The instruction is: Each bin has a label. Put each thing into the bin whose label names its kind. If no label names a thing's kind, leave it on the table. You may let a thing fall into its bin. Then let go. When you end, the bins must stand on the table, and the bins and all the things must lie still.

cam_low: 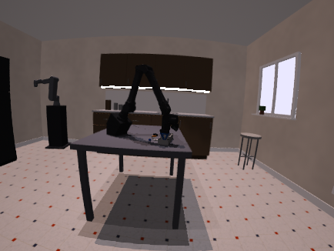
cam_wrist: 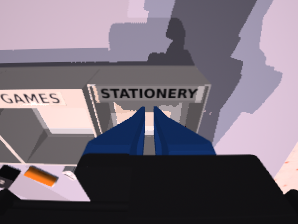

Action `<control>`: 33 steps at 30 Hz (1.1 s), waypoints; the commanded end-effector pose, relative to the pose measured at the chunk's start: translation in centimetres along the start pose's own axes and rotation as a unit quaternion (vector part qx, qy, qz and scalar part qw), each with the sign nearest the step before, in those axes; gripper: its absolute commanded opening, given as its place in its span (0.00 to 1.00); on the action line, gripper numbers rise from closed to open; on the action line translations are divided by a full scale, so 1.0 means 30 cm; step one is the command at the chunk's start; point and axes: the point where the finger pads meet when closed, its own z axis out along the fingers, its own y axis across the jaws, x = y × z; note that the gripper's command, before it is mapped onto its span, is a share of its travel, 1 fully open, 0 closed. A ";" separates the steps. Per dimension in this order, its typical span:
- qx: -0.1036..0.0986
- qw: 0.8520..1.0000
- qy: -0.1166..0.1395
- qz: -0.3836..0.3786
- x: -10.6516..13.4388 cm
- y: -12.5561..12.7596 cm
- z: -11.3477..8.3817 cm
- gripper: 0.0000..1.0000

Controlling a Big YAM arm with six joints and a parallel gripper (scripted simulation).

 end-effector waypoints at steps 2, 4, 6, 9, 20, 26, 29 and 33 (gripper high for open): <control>0.005 1.000 -0.012 0.001 -0.013 -0.023 -0.050 0.09; 0.006 1.000 -0.018 0.001 -0.036 -0.027 -0.067 0.09; 0.006 1.000 -0.018 0.001 -0.039 -0.026 -0.077 0.09; 0.007 1.000 -0.019 0.001 -0.041 -0.026 -0.083 0.09; 0.008 1.000 -0.028 0.001 -0.073 -0.027 -0.147 0.09; 0.008 0.999 -0.031 0.001 -0.084 -0.024 -0.189 0.09; 0.007 0.999 -0.032 0.001 -0.086 -0.018 -0.231 0.09; 0.006 0.999 -0.033 0.001 -0.089 -0.011 -0.276 0.09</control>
